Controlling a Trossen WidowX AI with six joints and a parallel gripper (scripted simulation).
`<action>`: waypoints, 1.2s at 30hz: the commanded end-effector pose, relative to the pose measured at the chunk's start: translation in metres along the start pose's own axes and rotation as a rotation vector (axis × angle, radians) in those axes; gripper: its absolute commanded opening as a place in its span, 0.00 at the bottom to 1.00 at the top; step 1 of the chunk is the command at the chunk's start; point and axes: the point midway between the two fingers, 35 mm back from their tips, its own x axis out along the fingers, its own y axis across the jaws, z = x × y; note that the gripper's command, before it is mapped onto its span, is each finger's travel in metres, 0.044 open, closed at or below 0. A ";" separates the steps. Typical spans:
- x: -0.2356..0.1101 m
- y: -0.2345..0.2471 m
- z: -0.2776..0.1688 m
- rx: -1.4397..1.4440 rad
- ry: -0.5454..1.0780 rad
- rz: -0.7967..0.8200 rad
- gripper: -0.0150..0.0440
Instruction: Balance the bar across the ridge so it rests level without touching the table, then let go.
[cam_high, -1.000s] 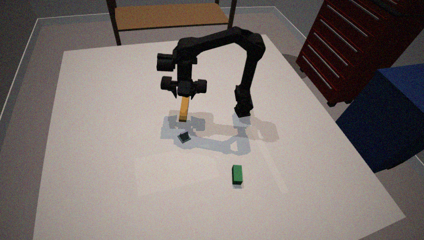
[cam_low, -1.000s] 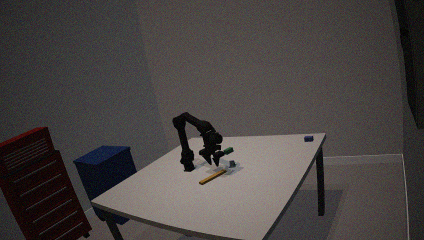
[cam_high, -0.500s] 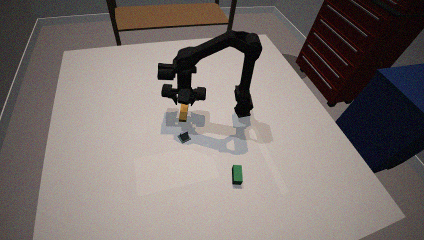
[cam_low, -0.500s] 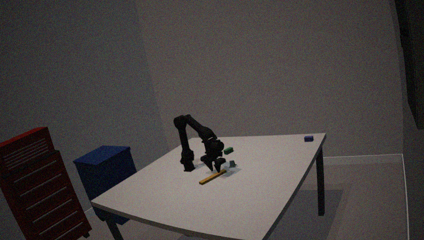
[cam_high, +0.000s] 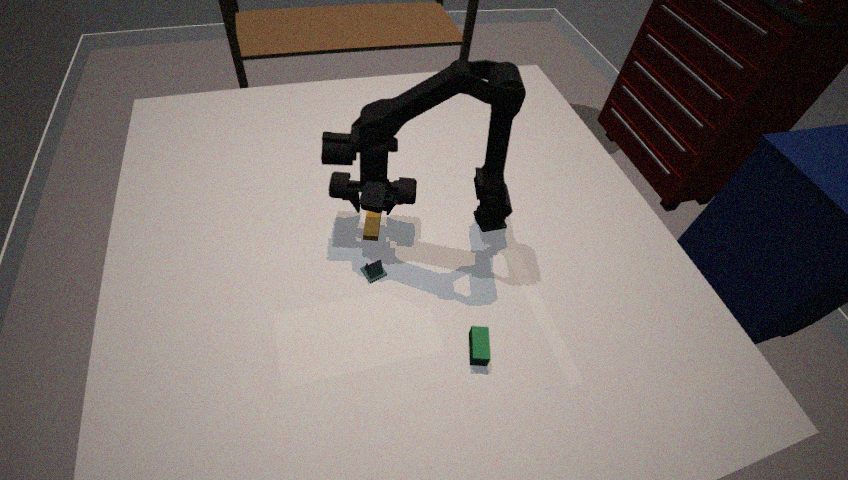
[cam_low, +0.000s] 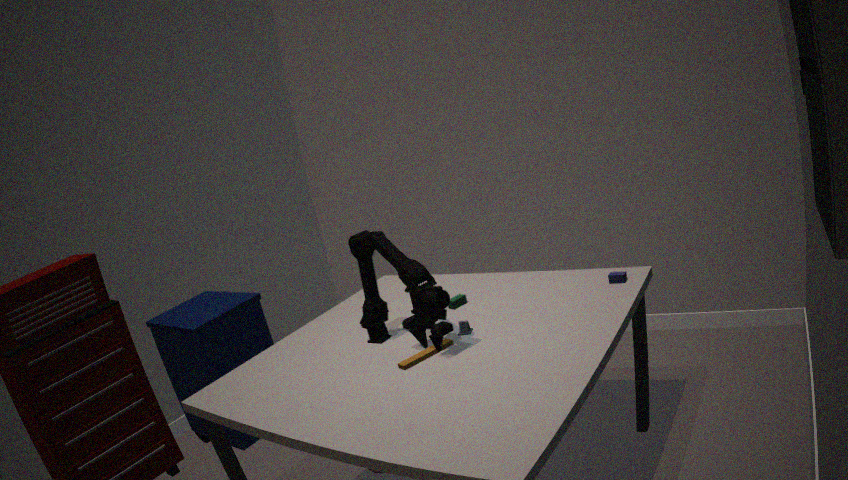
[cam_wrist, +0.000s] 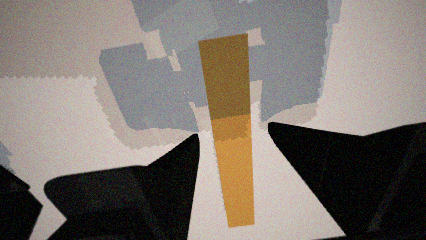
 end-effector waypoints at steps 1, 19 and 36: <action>0.006 0.001 0.001 0.007 -0.004 0.005 0.79; 0.005 0.001 0.000 0.000 0.000 0.004 0.57; -0.013 -0.002 0.000 0.001 -0.001 0.004 0.25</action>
